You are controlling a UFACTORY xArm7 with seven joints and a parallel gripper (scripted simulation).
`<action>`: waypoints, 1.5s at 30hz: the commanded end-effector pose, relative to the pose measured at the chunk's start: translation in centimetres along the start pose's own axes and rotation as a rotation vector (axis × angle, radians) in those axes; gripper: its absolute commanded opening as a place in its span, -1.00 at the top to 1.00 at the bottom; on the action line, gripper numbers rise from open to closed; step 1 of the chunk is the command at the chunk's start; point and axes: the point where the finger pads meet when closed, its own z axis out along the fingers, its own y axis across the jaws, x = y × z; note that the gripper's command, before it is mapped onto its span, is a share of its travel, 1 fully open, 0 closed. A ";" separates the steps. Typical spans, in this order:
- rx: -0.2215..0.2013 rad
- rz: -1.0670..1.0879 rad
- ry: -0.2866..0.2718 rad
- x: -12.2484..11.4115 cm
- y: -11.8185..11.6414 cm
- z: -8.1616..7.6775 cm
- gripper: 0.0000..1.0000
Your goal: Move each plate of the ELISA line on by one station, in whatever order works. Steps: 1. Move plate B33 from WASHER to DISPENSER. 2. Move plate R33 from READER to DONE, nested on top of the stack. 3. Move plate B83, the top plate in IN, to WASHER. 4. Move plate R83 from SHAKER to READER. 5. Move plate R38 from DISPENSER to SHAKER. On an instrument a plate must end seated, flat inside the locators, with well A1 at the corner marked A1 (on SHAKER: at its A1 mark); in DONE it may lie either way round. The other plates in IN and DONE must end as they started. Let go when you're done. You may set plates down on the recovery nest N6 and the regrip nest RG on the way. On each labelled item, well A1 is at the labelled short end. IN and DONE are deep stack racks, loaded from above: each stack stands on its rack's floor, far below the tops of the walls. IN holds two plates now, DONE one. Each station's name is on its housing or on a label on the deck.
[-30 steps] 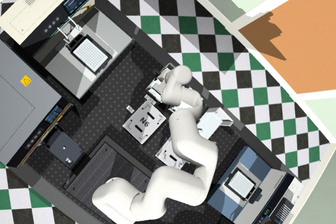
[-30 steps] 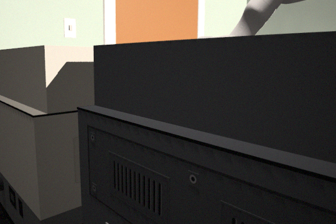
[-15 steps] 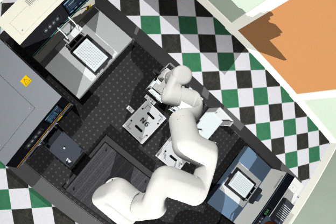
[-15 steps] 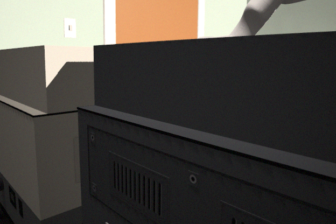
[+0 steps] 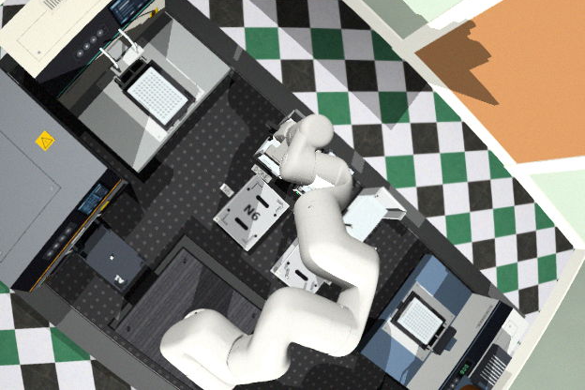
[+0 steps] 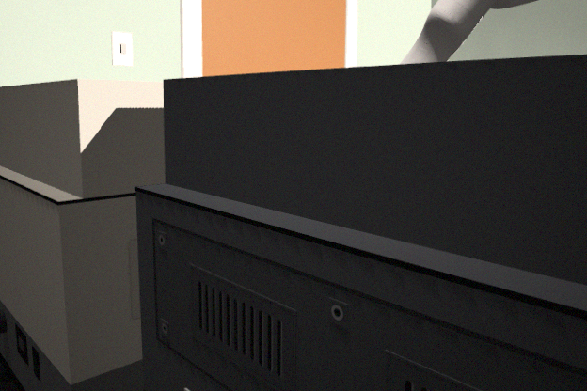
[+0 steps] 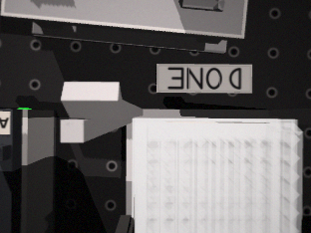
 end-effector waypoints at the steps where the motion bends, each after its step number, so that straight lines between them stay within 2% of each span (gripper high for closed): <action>1: -0.001 0.000 -0.005 -0.2 0.1 -0.2 1.00; 27: -0.001 0.000 -0.005 -0.2 0.1 0.3 1.00; 28: -0.001 0.000 -0.005 -0.2 0.1 0.3 -1.00; 45: -0.001 0.000 -0.005 -0.2 0.1 0.3 -1.00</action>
